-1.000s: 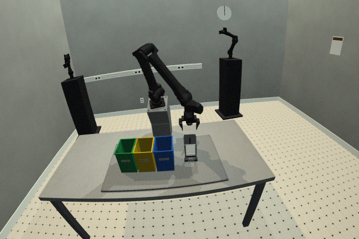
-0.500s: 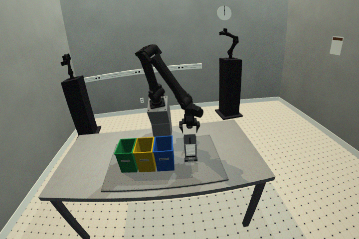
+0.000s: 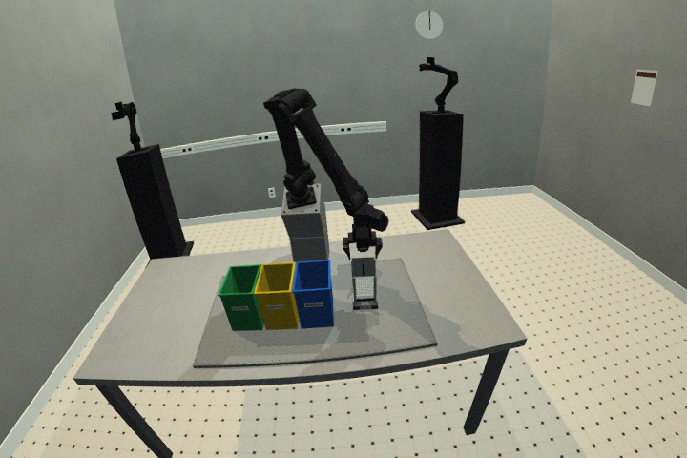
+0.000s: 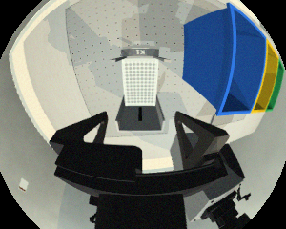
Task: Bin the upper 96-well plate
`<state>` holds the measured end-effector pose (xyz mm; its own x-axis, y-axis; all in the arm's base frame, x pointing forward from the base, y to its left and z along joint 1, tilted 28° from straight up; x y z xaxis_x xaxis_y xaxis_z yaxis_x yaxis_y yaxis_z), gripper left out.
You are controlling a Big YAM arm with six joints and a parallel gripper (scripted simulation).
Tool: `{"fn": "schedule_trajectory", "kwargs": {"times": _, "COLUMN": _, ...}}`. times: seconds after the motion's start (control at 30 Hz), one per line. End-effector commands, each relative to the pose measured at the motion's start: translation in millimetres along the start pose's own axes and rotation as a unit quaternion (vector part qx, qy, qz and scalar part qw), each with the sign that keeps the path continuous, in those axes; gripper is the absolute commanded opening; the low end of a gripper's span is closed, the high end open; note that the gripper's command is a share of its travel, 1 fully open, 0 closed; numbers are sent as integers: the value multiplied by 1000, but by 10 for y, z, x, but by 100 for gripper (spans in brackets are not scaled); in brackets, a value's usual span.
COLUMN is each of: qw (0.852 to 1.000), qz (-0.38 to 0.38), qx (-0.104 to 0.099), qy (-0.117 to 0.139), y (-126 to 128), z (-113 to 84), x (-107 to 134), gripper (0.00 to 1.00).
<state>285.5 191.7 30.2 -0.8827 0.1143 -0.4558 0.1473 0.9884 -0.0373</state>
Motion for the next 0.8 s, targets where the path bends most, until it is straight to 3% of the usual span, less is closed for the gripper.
{"fn": "schedule_trajectory", "kwargs": {"times": 0.0, "qw": 1000, "qz": 0, "qx": -2, "qy": -3, "y": -15, "z": 74, "x": -22, "gripper": 100}}
{"fn": "schedule_trajectory", "kwargs": {"times": 0.13, "qw": 1000, "qz": -2, "qx": -4, "qy": -4, "y": 10, "z": 98, "x": -18, "gripper": 100}}
{"fn": "schedule_trajectory", "kwargs": {"times": 0.17, "qw": 1000, "qz": -2, "qx": -13, "qy": -11, "y": 50, "z": 51, "x": -49, "gripper": 100}}
{"fn": "schedule_trajectory", "kwargs": {"times": 0.23, "qw": 1000, "qz": 2, "qx": -4, "qy": -5, "y": 7, "z": 153, "x": -48, "gripper": 100}}
{"fn": "schedule_trajectory", "kwargs": {"times": 0.73, "qw": 1000, "qz": 0, "qx": -14, "qy": -13, "y": 84, "z": 313, "x": -94, "gripper": 100}}
{"fn": "schedule_trajectory", "kwargs": {"times": 0.77, "qw": 1000, "qz": 1, "qx": -8, "qy": -8, "y": 48, "z": 378, "x": -76, "gripper": 100}}
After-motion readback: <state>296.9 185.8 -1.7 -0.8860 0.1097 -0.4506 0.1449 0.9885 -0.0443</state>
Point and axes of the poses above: the point where the finger pads meet when closed, its own z axis out along the fingers, its own y axis across the jaws, x = y × z, the point moved 7 cm from there along -z, back along the fingers, and after that the axes turned 3 degrees about -z, right-handed, at the moved point
